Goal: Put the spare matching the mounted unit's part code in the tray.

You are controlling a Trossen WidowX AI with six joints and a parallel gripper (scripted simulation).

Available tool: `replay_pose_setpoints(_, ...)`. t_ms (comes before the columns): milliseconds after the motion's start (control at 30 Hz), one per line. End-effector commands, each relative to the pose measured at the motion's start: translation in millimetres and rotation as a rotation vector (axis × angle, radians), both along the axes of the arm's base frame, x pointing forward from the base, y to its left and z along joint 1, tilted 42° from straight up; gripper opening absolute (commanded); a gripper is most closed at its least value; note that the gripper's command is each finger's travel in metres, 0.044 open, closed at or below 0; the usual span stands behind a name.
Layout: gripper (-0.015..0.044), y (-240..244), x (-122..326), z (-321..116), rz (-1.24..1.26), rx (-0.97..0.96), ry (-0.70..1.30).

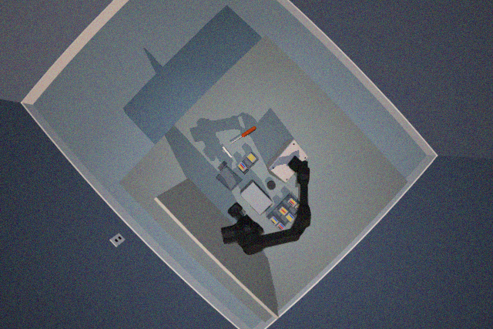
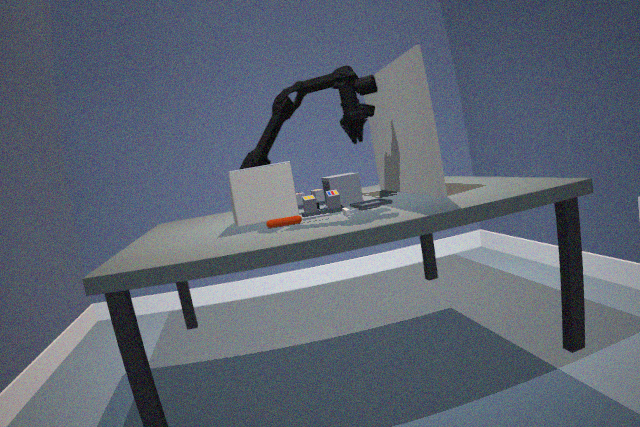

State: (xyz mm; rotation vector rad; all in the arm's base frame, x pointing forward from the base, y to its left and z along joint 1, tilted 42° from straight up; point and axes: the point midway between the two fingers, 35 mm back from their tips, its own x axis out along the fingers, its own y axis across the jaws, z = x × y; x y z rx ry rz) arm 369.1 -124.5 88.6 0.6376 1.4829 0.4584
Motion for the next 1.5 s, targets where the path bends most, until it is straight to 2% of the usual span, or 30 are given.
replay_pose_setpoints(0, 0.0440, 0, 0, 0, 0.002, 0.004, -0.003)
replay_pose_setpoints(133, 0.0440, -2, -1, -2, -0.008, 0.003, 0.006)
replay_pose_setpoints(200, 0.0440, -17, -14, -17, -0.084, -0.005, 0.072)
replay_pose_setpoints(500, 0.0440, -84, -128, -105, -0.636, -0.010, 0.547)
replay_pose_setpoints(767, 0.0440, -82, -241, -156, -1.151, 0.057, 1.013)
replay_pose_setpoints(1000, 0.0440, -81, -244, -157, -1.163, 0.059, 1.025)
replay_pose_setpoints(1167, 0.0309, -57, -236, -177, -1.162, 0.060, 1.024)
replay_pose_setpoints(1200, 0.0300, -51, -234, -182, -1.162, 0.061, 1.024)
replay_pose_setpoints(1467, 0.0300, -49, -234, -183, -1.162, 0.061, 1.024)
